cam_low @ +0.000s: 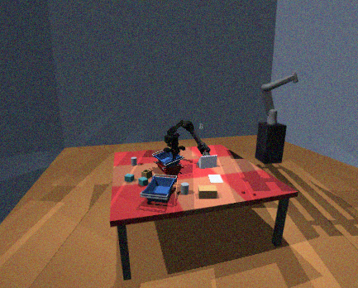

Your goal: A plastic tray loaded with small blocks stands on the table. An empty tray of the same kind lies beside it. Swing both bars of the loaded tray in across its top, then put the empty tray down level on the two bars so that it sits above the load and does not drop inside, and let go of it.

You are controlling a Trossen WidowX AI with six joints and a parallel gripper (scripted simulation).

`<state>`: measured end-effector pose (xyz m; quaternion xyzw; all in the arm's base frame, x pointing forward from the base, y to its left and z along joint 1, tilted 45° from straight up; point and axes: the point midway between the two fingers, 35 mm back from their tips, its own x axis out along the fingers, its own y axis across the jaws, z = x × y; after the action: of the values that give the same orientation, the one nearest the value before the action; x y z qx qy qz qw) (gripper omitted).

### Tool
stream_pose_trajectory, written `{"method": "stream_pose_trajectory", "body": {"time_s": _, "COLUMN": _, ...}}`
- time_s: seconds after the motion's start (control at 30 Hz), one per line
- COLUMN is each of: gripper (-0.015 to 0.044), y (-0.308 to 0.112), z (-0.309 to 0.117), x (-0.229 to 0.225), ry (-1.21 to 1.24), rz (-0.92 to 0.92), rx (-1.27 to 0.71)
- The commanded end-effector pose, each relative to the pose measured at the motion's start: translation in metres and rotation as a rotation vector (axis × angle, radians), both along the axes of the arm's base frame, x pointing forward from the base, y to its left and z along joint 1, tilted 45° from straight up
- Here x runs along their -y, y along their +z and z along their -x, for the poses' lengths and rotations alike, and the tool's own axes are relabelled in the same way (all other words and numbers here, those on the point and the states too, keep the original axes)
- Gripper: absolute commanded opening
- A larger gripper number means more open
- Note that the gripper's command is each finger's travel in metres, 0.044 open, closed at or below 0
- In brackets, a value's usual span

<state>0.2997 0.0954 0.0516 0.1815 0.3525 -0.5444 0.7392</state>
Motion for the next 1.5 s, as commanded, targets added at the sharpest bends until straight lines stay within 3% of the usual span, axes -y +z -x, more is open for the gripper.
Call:
{"method": "stream_pose_trajectory", "body": {"time_s": 0.0, "gripper": 0.0000, "y": 0.000, "z": 0.000, "x": 0.001, "ry": -0.001, "rz": 0.001, "rx": -0.001}}
{"method": "stream_pose_trajectory", "body": {"time_s": 1.47, "gripper": 0.0000, "y": -0.004, "z": 0.002, "x": 0.013, "ry": -0.014, "rz": 0.010, "rx": -0.009}}
